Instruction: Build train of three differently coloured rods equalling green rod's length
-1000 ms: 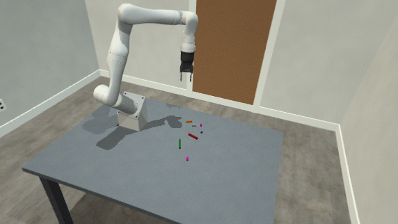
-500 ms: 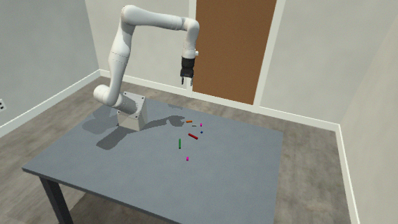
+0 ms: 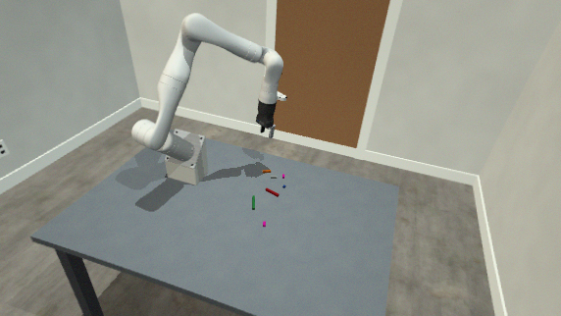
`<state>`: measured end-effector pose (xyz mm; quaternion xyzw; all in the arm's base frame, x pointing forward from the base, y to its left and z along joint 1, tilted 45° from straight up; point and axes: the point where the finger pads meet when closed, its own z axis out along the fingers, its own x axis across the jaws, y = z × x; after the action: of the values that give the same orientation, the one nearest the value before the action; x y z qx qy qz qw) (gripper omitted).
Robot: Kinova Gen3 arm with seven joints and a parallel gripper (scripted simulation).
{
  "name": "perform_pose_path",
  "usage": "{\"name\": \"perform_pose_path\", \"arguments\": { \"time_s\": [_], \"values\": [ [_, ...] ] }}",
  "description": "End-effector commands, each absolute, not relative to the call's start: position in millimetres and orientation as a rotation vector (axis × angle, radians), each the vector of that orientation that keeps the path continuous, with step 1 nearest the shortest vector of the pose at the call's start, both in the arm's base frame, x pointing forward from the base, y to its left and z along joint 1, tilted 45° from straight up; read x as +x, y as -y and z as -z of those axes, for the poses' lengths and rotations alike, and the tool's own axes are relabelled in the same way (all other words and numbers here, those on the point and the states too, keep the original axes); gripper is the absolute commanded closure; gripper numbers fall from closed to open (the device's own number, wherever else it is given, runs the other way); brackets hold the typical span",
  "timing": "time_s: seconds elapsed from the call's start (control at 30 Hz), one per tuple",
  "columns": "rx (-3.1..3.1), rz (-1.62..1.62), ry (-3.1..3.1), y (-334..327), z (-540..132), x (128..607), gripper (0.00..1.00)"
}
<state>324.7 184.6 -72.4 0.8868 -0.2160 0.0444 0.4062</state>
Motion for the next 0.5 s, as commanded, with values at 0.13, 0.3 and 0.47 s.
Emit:
{"name": "perform_pose_path", "arguments": {
  "time_s": [0.13,0.3,0.47],
  "values": [
    [2.137,-0.262,0.927,-139.6,108.8,332.5,0.00],
    [2.038,-0.400,1.222,-110.1,127.5,343.5,0.00],
    [1.971,-0.479,1.375,-93.4,134.6,350.2,0.00]
  ]
}}
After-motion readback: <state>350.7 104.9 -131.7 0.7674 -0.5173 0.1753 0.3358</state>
